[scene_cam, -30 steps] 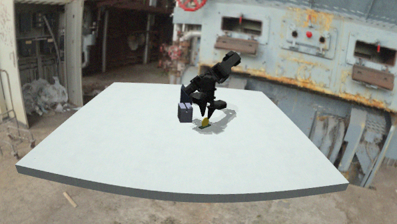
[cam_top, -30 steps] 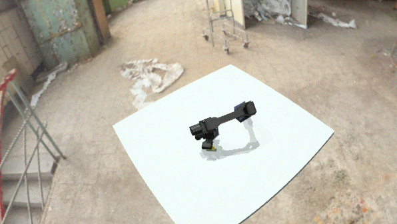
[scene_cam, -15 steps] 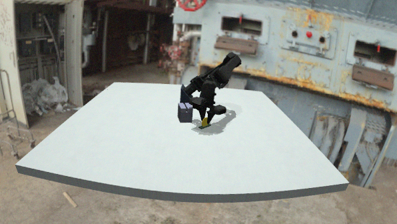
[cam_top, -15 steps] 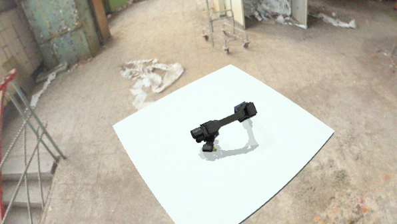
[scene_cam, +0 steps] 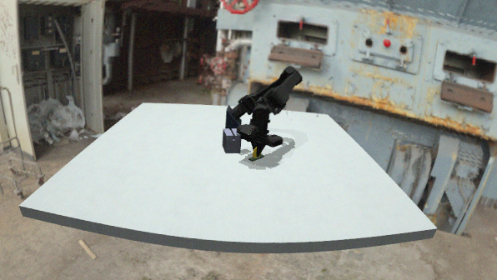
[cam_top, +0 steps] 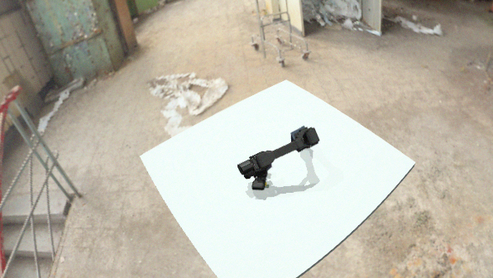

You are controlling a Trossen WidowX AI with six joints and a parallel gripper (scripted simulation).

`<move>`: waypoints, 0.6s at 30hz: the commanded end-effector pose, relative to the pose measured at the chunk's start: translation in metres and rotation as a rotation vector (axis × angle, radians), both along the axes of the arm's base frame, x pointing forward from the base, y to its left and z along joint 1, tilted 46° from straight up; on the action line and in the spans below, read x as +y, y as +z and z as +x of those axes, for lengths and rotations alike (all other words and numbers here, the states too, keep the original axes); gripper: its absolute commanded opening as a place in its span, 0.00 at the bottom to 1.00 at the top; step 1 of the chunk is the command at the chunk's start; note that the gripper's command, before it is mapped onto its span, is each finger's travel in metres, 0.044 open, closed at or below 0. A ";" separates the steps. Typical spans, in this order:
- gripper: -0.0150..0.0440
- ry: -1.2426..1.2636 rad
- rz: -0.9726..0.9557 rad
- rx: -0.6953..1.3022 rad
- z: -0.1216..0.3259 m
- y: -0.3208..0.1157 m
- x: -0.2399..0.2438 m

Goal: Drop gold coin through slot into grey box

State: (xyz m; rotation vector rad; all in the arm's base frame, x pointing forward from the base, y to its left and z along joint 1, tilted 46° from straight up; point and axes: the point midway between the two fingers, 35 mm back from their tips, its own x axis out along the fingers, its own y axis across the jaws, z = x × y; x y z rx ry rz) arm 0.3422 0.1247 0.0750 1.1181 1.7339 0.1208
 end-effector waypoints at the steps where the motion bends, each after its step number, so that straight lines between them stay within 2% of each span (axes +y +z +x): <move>1: 0.25 -0.003 0.003 0.007 -0.001 -0.001 0.000; 18: 0.25 -0.004 -0.002 0.006 0.004 0.016 -0.019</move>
